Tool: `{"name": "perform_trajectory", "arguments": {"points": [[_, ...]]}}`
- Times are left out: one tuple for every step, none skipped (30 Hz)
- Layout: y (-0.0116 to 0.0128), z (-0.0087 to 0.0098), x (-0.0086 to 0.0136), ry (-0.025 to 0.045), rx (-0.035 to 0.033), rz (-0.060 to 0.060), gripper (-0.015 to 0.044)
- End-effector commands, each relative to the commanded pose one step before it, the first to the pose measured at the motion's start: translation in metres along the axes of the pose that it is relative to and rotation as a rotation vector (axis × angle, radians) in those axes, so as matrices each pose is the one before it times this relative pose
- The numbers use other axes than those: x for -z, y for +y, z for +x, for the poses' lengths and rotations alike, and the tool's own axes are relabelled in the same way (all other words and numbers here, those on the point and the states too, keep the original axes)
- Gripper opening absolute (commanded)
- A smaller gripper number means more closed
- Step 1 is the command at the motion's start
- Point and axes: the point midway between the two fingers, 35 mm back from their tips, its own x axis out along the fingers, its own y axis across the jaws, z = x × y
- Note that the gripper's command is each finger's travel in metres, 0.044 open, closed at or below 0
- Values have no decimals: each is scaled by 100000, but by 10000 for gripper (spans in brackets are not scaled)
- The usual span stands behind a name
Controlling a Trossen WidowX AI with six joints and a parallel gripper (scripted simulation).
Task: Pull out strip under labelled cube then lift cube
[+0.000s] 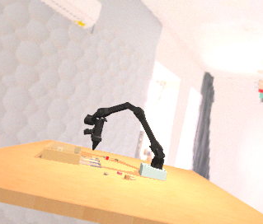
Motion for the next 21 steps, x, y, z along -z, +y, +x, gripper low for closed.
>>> {"name": "perform_trajectory", "arguments": {"points": [[-97,746,13,327,477,-333,0],[-1,164,-6,0,0,0,0],[0,164,-5,0,0,0,0],[-1,164,-11,-1,0,0,0],[0,164,-10,0,0,0,0],[0,163,-10,0,0,0,0],[0,163,-9,0,0,0,0],[7,163,-7,0,-1,0,0],[7,164,-6,0,-1,0,0],[7,163,-5,0,-1,0,0],[8,164,-5,0,-1,0,0],[8,163,-4,0,-1,0,0],[8,163,-3,0,-1,0,0],[9,163,-3,0,-1,0,0],[9,163,-2,0,-1,0,0],[10,163,-1,0,-1,0,0],[10,163,-1,1,-1,0,0],[10,163,0,1,-1,0,0],[11,163,1,1,-1,0,0],[9,162,0,1,-1,0,0],[10,162,1,1,-1,0,0]]}}
